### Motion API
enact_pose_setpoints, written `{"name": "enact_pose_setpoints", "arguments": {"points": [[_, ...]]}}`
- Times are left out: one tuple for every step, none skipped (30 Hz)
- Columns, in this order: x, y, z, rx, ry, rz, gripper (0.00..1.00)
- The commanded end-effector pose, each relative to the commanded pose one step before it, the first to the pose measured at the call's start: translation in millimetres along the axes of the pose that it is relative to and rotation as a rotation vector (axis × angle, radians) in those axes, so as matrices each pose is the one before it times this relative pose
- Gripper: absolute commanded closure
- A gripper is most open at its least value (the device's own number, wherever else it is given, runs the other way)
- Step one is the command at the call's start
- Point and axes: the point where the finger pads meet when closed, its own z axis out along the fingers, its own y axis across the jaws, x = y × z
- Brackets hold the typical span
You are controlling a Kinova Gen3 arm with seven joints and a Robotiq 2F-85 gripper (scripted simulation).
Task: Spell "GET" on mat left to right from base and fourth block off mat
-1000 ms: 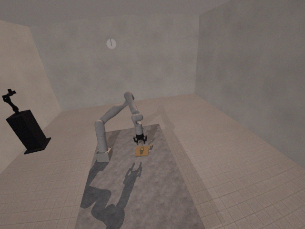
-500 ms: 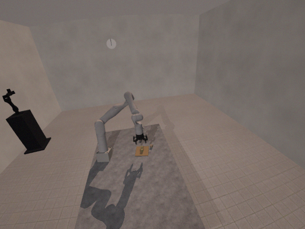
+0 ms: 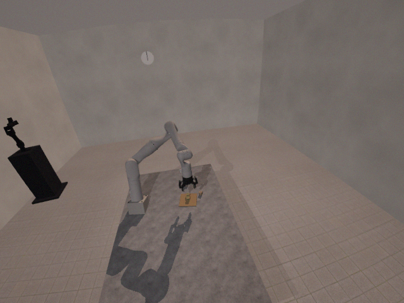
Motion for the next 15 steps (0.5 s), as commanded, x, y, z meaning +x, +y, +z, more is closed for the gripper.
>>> {"name": "enact_pose_setpoints", "arguments": {"points": [[0.14,14.13,-0.31,-0.0041,-0.00133,-0.10232,0.0],[0.11,5.07,0.42,0.0005,0.00001,-0.05023,0.0],[-0.06,5.31,0.44,0.00038,0.0,-0.05218,0.0],[-0.25,5.5,0.44,0.00026,-0.00001,-0.05359,0.0],[-0.46,5.63,0.45,0.00012,-0.00004,-0.05444,0.0],[-0.67,5.69,0.44,-0.00002,-0.00008,-0.05473,0.0],[-0.89,5.68,0.44,-0.00015,-0.00013,-0.05444,0.0],[0.0,0.0,0.0,0.0,0.0,0.0,0.0],[0.0,0.0,0.0,0.0,0.0,0.0,0.0],[-1.09,5.61,0.42,-0.00028,-0.00019,-0.05357,0.0],[-1.27,5.46,0.41,-0.00039,-0.00025,-0.05215,0.0],[-1.42,5.26,0.39,-0.00048,-0.00031,-0.0502,0.0],[-1.54,4.99,0.36,-0.00055,-0.00037,-0.04774,0.0],[-1.61,4.67,0.33,-0.00059,-0.00042,-0.04482,0.0],[-1.64,4.31,0.3,-0.00061,-0.00046,-0.0415,0.0]]}}
